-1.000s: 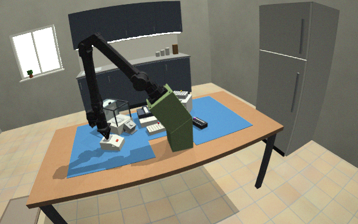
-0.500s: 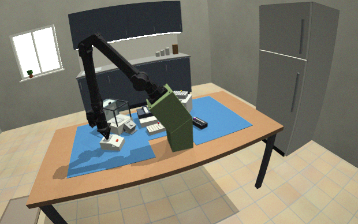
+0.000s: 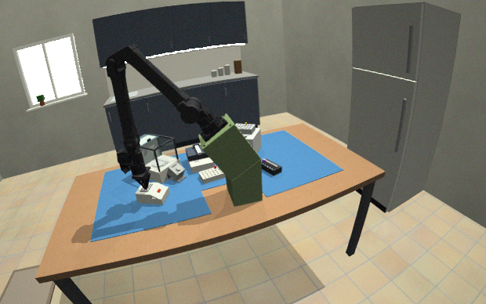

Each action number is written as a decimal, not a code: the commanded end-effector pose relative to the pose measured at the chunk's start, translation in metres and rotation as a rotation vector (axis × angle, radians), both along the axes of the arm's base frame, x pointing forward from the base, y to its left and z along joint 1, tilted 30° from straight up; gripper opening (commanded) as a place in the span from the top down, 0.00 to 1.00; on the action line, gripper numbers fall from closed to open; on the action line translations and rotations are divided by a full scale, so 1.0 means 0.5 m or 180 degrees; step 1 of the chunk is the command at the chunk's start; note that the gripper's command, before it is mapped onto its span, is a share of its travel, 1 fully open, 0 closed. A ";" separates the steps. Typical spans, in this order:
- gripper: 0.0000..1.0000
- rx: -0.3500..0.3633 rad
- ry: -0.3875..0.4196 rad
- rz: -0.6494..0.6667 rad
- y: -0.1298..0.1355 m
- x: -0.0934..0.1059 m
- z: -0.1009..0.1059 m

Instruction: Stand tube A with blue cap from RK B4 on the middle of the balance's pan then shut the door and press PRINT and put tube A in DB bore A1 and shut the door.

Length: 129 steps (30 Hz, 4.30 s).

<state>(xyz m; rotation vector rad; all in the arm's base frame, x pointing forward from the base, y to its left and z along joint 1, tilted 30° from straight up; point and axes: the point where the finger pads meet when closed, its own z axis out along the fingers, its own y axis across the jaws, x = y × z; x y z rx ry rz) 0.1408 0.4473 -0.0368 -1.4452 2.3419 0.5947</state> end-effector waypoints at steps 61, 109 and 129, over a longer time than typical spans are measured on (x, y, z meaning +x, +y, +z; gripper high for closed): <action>0.64 0.0020 -0.0010 -0.0002 -0.012 -0.001 0.036; 0.64 0.0028 -0.0013 -0.0002 -0.043 -0.007 0.101; 0.64 0.0028 -0.0013 -0.0002 -0.043 -0.007 0.101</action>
